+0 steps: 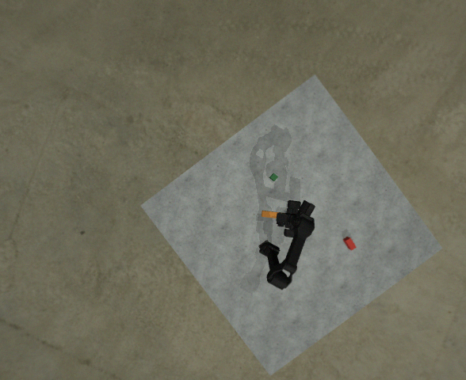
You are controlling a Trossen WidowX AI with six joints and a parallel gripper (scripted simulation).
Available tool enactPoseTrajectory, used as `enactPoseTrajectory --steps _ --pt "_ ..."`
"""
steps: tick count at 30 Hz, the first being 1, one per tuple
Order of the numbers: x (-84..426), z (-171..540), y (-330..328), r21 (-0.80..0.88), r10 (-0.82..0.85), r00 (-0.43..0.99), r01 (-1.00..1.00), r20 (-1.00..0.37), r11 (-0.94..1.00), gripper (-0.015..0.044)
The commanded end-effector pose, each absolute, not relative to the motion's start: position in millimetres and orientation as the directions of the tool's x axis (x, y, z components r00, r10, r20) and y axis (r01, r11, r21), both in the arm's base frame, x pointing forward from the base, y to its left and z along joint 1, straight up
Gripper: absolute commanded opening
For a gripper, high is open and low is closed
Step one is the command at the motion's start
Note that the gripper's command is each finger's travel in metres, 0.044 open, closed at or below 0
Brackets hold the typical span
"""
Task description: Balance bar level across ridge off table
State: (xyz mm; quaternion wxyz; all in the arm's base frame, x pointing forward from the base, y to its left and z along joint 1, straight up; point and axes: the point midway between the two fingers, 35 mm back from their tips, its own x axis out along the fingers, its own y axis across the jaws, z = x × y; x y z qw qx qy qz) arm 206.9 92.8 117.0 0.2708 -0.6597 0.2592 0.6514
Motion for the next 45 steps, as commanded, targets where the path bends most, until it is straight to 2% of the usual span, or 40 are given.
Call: enactPoseTrajectory --steps 1,45 --pt "207.5 116.3 92.5 -0.02 0.009 0.02 -0.691 -1.0 -0.723 0.0" --pt "206.9 112.6 92.4 -0.02 0.009 0.02 -0.691 -1.0 -0.723 0.0"
